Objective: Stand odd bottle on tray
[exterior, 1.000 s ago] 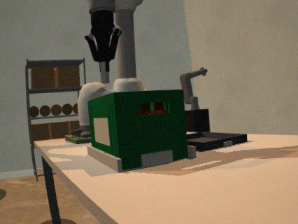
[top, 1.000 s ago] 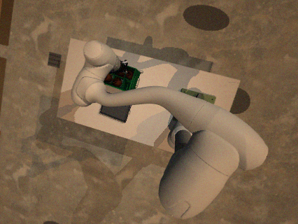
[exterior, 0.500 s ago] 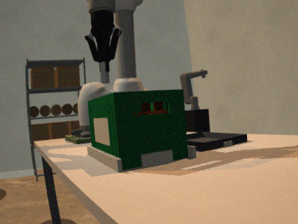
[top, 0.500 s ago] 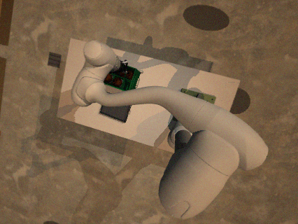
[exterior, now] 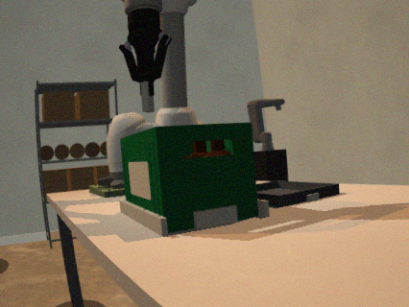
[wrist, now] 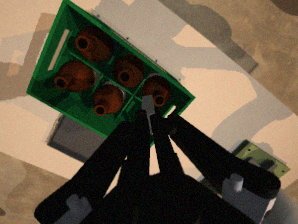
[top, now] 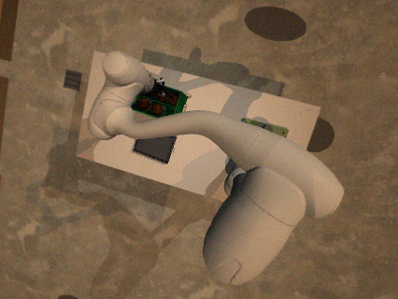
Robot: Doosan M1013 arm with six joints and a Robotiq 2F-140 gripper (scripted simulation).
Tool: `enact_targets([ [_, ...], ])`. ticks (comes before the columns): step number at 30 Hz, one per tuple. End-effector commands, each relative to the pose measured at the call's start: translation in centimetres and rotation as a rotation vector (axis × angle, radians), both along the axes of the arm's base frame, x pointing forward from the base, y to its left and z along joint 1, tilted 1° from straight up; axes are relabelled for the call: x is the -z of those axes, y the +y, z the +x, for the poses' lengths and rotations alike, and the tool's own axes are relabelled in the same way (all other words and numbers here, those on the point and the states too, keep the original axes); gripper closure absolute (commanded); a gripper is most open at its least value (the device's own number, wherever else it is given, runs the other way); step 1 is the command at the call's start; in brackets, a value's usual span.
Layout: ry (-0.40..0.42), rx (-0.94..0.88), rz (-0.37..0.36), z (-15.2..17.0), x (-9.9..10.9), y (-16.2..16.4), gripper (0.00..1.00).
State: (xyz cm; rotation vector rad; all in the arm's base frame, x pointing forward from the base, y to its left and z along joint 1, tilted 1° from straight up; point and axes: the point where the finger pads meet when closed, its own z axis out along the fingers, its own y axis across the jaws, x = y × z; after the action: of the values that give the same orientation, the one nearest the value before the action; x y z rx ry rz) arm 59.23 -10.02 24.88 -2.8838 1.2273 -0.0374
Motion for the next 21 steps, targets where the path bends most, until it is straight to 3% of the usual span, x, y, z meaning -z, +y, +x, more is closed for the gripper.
enact_targets([
  [1, 0.001, 0.000, 0.000, 4.2, -0.1, 0.0, 1.00],
  [9, 0.001, 0.000, 0.000, 5.4, -0.1, 0.0, 1.00],
  [10, 0.001, 0.000, 0.000, 5.4, -0.1, 0.0, 0.62],
  [21, 0.001, 0.000, 0.000, 5.4, -0.1, 0.0, 0.62],
])
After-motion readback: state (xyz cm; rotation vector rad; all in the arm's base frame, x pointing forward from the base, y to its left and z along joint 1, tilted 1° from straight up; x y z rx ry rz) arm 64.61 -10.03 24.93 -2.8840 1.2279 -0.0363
